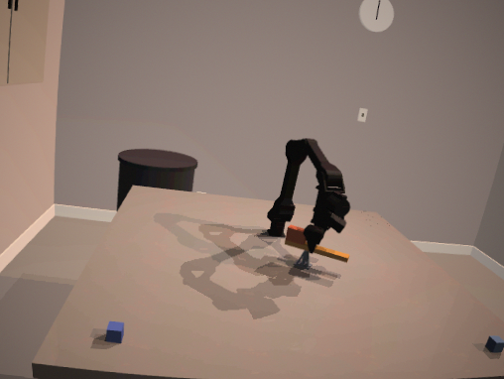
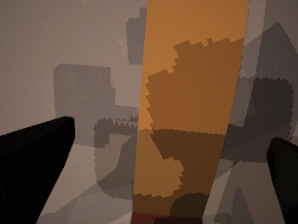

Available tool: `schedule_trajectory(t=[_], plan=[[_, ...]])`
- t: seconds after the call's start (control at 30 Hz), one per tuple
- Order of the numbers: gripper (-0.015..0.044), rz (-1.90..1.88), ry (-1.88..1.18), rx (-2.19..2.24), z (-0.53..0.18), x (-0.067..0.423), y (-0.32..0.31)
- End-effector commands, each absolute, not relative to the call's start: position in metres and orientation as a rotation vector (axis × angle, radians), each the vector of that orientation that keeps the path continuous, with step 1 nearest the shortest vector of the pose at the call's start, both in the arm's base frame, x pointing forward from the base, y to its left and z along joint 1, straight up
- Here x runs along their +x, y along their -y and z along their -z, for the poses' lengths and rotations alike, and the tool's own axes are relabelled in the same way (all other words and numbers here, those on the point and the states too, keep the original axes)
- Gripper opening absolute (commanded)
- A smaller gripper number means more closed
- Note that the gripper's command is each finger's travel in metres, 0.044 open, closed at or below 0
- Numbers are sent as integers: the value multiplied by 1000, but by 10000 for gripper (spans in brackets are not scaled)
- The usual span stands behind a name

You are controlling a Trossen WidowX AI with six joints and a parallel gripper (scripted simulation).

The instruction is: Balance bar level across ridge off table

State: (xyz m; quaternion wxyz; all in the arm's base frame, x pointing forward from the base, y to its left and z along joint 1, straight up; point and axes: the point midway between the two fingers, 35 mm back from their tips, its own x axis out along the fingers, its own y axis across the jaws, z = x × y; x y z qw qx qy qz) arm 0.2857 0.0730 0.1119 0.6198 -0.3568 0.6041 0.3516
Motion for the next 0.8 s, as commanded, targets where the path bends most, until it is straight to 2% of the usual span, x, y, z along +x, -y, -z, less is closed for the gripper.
schedule_trajectory(t=[0.0, 0.23, 0.77], plan=[[440, -805, -1380, -821, -137, 290, -74], [440, -805, -1380, -821, -208, 285, -73], [440, -805, -1380, -821, -209, 284, -73]])
